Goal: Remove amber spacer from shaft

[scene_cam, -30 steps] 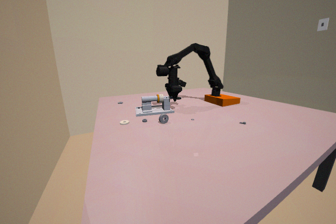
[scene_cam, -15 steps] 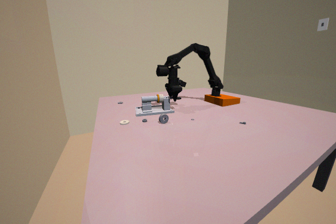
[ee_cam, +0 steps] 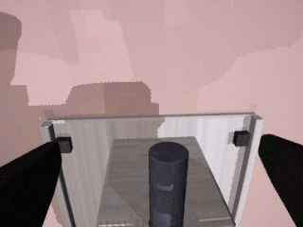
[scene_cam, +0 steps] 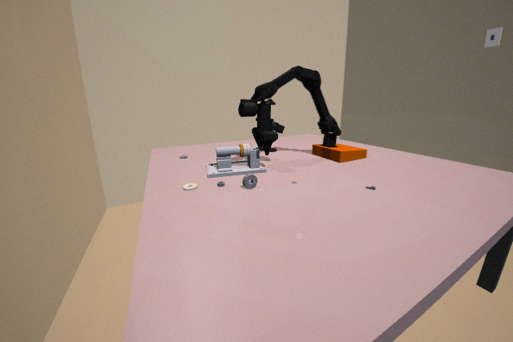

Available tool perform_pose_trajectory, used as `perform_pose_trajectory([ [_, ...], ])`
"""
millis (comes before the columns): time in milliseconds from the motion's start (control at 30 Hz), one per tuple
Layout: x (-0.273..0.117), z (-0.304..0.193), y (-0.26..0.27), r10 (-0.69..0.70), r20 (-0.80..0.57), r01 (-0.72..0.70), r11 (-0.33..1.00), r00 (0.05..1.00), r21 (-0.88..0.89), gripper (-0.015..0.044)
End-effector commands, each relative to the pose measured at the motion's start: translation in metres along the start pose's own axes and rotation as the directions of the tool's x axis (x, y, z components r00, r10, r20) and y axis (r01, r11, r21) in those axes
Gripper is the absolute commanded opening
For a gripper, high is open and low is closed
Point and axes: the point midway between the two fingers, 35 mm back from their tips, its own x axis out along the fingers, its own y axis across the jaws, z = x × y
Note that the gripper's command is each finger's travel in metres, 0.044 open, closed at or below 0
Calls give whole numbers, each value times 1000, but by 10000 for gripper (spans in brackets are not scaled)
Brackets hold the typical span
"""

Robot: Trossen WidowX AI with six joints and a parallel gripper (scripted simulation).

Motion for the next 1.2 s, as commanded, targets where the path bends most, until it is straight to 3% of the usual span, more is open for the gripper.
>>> perform_pose_trajectory([
  [0, 5, 0, 0, -3, 3, 3, 1000, 1000, -3, 440],
  [600, 18, 1, 0, -3, 3, 3, 1000, 1000, -3, 440],
  [1133, 17, 0, 0, 0, 2, 0, 1000, 1000, 0, 20],
  [1167, 17, 0, 0, 0, 2, 0, 1000, 1000, 0, 13],
])
